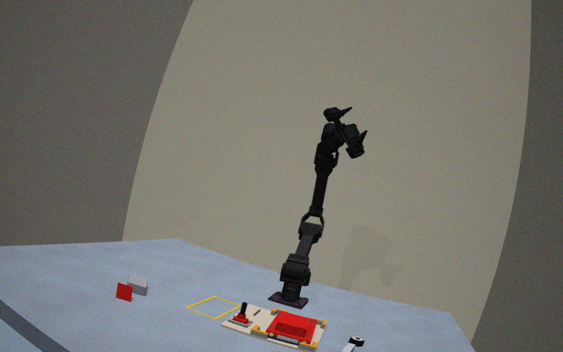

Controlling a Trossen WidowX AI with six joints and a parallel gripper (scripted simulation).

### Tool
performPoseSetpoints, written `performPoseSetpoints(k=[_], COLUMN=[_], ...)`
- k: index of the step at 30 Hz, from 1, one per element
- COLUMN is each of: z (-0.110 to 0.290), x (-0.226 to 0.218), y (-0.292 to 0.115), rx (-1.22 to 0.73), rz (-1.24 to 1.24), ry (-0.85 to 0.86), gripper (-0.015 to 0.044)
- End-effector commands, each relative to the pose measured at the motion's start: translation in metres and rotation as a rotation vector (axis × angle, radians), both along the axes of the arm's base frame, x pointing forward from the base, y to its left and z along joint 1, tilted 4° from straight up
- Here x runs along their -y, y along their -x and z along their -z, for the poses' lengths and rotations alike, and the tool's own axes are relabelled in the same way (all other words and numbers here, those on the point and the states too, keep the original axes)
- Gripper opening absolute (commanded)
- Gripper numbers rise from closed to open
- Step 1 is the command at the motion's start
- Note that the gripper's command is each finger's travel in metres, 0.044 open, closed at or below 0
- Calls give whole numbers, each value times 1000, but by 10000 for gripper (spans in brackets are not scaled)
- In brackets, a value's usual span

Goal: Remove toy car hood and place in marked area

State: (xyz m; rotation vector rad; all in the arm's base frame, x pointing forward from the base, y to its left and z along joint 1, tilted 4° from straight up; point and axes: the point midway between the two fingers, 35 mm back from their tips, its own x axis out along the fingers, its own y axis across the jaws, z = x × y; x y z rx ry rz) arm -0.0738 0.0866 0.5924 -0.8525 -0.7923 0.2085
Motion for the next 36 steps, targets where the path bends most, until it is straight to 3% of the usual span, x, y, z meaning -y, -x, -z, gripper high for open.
performPoseSetpoints(k=[1, 5, 21, 27, 36], z=[0, 0, 34, 67, 123], x=[0, 4, 36, 39, 47], y=[-1, -23, -181, -240, -314], rx=[-3, -67, -538, -732, -1048], rz=[0, 7, 87, 89, 145], ry=[-1, -27, -212, -213, -353], gripper=[440, 440, 440, 440, 440])
